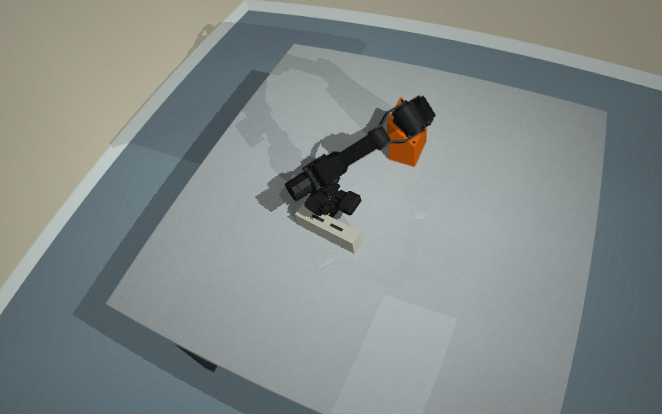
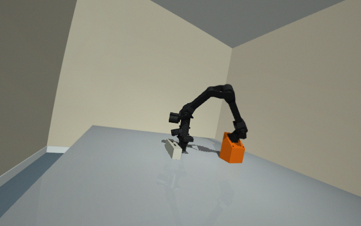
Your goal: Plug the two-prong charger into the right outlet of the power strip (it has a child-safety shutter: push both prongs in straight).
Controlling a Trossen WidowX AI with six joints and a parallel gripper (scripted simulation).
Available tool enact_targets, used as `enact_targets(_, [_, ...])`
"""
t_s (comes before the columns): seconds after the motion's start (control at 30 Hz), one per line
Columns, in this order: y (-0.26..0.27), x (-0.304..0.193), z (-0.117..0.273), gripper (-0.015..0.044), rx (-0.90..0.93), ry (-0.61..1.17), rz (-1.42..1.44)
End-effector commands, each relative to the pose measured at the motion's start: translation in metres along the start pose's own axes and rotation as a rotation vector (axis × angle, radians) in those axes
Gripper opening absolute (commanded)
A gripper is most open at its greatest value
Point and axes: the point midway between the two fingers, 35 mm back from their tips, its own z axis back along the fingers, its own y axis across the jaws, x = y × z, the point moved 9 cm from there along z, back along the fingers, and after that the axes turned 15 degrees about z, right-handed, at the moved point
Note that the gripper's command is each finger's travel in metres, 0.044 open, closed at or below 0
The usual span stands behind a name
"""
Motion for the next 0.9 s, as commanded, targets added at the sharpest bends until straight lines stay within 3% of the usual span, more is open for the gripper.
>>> enact_targets(0.0, [0.0002, 0.0013, -0.0008, 0.0000, 0.005, 0.001, -0.006])
enact_targets(0.87, [-0.0014, 0.0066, -0.0006, 0.0000, 0.005, 0.001, -0.006])
